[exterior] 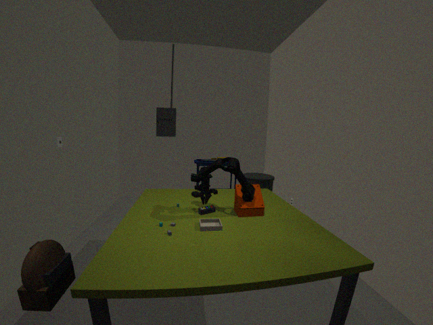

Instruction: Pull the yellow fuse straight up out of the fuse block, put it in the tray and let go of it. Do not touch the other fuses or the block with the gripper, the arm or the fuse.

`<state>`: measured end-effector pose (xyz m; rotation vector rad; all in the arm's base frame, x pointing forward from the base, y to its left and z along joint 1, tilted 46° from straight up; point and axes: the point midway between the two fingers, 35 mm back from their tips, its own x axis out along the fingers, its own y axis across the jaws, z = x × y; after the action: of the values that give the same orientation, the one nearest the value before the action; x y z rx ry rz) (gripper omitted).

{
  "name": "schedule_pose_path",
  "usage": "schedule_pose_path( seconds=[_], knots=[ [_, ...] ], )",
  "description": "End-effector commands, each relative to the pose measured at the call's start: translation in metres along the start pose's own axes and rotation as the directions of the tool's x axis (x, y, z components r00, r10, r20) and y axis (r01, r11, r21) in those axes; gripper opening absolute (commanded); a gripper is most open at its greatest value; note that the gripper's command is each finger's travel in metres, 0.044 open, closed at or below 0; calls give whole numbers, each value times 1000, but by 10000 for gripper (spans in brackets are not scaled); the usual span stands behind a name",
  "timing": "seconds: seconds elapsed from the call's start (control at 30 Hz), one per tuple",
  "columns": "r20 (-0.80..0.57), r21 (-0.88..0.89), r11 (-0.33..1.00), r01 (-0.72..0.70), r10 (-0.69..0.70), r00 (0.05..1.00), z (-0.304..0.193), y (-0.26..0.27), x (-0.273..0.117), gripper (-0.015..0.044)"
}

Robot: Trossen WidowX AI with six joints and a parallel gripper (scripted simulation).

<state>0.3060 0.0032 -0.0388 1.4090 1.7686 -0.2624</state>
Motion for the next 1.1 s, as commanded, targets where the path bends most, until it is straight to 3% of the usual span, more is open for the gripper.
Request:
schedule_pose_path(
  seconds=[0.0,1.07],
  knots=[
    [-9,11,1000,4,-4,1000,-1,-2,7,74],
    [-10,11,1000,3,-3,1000,-1,-1,27,74]
  ],
)
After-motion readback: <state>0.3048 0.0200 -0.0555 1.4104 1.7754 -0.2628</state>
